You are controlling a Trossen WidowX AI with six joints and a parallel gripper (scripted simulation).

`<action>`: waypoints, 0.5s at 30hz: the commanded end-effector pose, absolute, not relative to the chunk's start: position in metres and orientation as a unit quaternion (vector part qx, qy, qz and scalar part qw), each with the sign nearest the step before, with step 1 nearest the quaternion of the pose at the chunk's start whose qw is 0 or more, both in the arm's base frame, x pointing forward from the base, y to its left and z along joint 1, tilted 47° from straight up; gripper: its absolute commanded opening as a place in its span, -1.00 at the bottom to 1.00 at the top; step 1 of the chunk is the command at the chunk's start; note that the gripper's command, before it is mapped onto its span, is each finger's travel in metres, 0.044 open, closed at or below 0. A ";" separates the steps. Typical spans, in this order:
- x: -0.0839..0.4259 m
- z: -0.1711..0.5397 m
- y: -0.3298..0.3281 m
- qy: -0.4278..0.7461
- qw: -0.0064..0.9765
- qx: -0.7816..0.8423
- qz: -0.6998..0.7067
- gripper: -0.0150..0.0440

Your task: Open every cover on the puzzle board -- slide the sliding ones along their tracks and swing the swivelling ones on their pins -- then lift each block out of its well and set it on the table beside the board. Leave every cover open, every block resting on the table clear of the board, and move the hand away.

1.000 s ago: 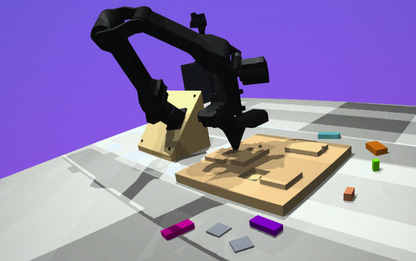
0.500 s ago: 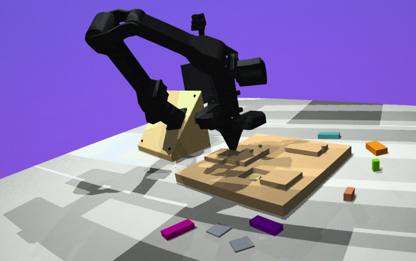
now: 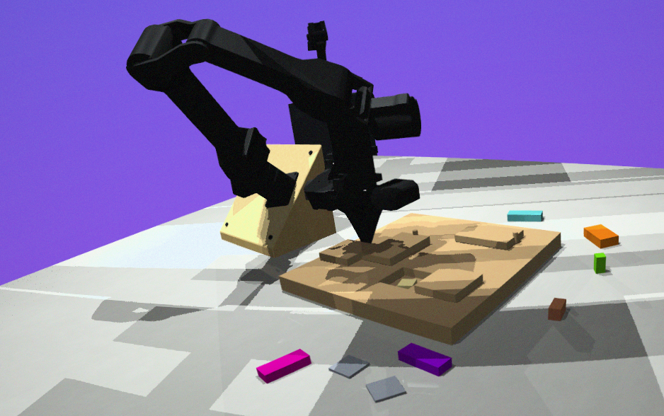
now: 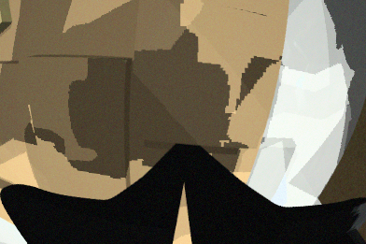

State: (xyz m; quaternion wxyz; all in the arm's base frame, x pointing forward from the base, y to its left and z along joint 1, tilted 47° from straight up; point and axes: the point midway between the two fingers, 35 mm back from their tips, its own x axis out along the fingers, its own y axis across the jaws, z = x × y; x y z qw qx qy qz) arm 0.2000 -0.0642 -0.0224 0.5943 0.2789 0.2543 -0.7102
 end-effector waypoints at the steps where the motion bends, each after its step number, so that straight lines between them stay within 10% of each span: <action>1: 0.200 -0.018 -0.067 0.253 0.597 0.278 -0.709 -0.49; 15: 0.200 -0.008 -0.077 0.253 0.597 0.278 -0.709 -0.49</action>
